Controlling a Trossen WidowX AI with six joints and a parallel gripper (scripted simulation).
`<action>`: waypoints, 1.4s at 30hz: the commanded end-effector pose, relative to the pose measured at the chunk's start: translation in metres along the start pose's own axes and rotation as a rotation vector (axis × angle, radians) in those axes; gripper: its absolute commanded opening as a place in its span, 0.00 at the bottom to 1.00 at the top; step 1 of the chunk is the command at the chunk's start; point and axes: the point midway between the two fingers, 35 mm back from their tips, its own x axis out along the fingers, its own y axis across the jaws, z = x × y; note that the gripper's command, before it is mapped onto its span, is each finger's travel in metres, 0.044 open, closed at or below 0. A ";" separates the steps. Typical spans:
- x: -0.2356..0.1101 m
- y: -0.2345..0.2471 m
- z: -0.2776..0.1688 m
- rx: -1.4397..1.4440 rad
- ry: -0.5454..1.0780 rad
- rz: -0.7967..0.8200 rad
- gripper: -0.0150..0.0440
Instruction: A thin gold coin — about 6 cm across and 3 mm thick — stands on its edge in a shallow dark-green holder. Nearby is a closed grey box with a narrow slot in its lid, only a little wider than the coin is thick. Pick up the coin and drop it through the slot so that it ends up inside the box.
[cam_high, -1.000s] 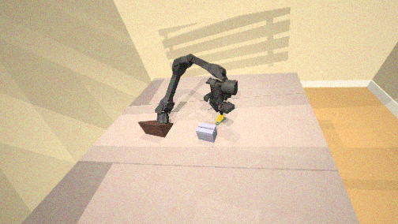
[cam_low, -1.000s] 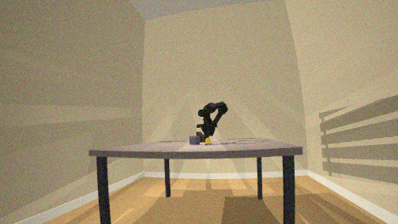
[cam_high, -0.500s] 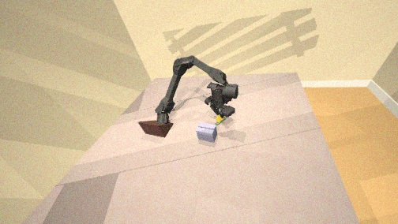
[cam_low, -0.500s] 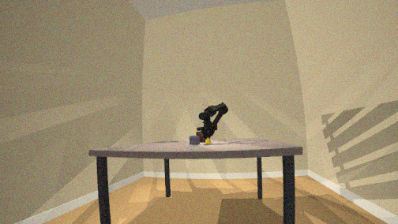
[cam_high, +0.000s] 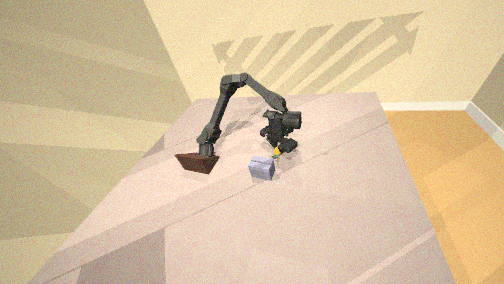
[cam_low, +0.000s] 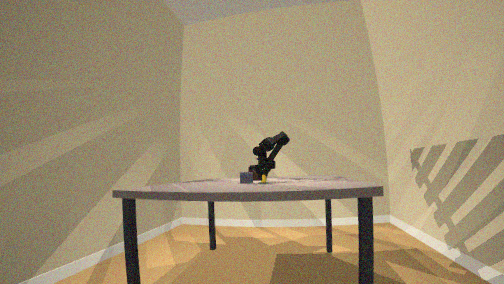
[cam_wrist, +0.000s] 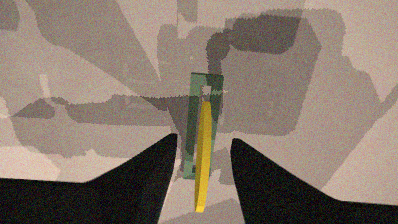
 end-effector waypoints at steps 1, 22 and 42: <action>0.008 0.002 0.000 0.005 -0.003 0.006 0.53; 0.004 0.001 0.000 0.006 -0.003 0.006 0.25; -0.047 -0.003 0.000 0.006 0.002 0.003 0.25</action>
